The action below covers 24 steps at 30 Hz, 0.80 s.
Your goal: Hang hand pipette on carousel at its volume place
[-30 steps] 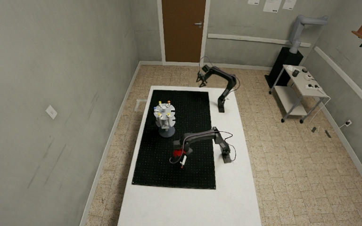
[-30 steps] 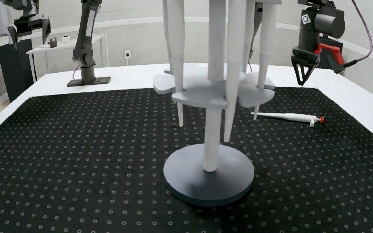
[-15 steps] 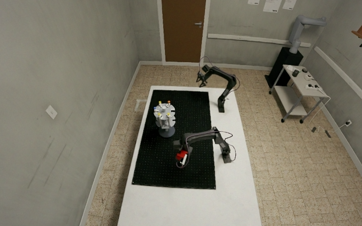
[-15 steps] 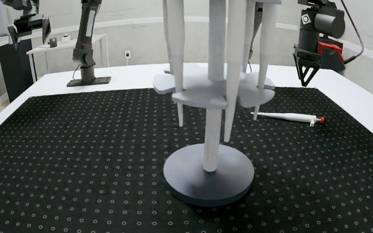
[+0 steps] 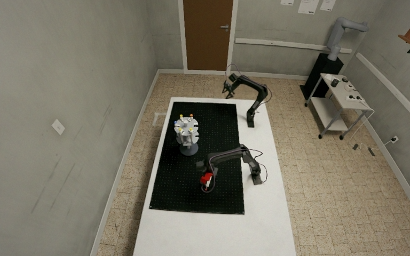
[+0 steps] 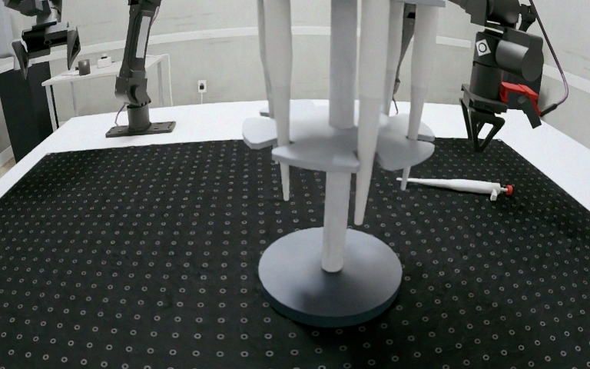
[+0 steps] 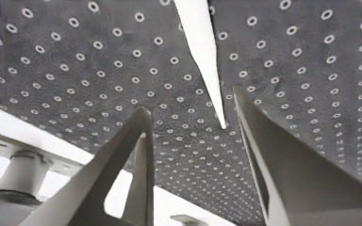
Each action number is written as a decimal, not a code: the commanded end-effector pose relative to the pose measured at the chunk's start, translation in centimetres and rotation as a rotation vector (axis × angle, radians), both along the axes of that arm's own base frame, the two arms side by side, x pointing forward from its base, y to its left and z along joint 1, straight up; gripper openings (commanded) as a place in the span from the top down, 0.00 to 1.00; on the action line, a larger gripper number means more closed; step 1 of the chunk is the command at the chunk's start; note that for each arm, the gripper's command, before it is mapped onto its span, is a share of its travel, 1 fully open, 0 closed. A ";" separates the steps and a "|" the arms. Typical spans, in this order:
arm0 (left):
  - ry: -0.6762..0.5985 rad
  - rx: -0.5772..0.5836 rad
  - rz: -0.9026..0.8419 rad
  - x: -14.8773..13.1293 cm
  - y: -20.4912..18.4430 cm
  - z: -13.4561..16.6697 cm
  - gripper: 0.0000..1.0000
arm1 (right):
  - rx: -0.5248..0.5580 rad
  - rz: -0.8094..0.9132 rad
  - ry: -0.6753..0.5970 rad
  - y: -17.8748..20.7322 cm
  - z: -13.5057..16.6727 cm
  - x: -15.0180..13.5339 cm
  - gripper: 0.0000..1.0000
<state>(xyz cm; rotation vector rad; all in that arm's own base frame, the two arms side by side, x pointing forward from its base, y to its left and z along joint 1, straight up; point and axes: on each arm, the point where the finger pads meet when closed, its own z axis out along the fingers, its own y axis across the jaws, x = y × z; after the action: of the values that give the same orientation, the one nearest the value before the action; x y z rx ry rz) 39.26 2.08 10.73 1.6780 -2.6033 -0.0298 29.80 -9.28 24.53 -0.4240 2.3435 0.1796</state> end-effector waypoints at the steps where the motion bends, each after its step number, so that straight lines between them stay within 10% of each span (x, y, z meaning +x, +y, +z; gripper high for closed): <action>1: -0.070 0.018 0.010 0.8 0.1 0.4 0.46 | -0.005 0.003 -0.028 -0.3 0.7 0.4 0.00; 24: -0.091 0.019 0.010 1.5 0.1 -3.4 0.46 | -0.005 0.003 -0.028 -0.3 0.7 0.4 0.00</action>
<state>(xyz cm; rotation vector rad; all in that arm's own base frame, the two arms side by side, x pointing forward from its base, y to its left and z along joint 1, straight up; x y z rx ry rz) 39.48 2.09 6.23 1.6939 -2.6173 -0.0121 29.80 -9.28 24.53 -0.4240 2.3435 0.1796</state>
